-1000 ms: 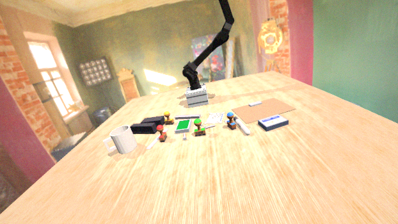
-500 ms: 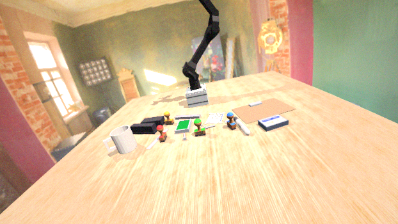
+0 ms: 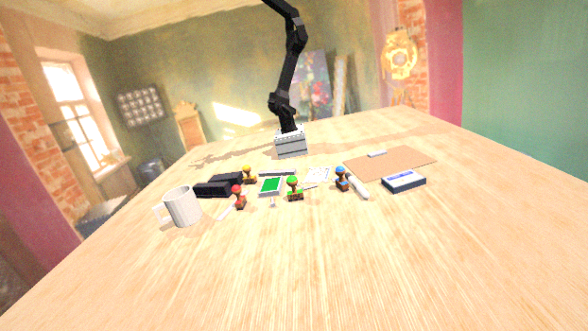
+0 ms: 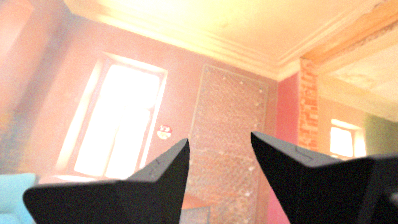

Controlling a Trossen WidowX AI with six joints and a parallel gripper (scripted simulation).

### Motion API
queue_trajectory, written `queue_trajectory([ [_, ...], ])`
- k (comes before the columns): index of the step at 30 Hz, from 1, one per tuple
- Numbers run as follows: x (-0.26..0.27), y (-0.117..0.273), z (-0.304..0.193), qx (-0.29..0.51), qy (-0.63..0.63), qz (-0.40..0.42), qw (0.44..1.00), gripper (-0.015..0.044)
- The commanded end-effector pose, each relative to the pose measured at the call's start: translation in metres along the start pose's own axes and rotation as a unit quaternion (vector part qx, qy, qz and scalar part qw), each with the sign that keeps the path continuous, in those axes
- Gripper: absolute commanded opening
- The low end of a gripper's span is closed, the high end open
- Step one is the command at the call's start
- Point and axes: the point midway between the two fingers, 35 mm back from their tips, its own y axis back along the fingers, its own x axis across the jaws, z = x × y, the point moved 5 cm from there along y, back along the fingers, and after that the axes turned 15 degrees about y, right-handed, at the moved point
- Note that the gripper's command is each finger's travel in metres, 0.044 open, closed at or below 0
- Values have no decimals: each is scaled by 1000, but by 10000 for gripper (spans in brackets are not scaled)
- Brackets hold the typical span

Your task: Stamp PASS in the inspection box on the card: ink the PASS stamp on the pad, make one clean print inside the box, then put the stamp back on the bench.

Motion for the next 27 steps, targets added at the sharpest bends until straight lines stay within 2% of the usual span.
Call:
queue_trajectory([
  [1,62,-18,-19,27,-14,102,994,225],
  [8,158,-22,-40,69,-29,252,965,225],
  [14,242,-4,-53,107,-29,377,919,225],
  [20,318,35,-63,146,-18,491,858,225],
  [27,392,104,-74,193,11,609,769,225],
])
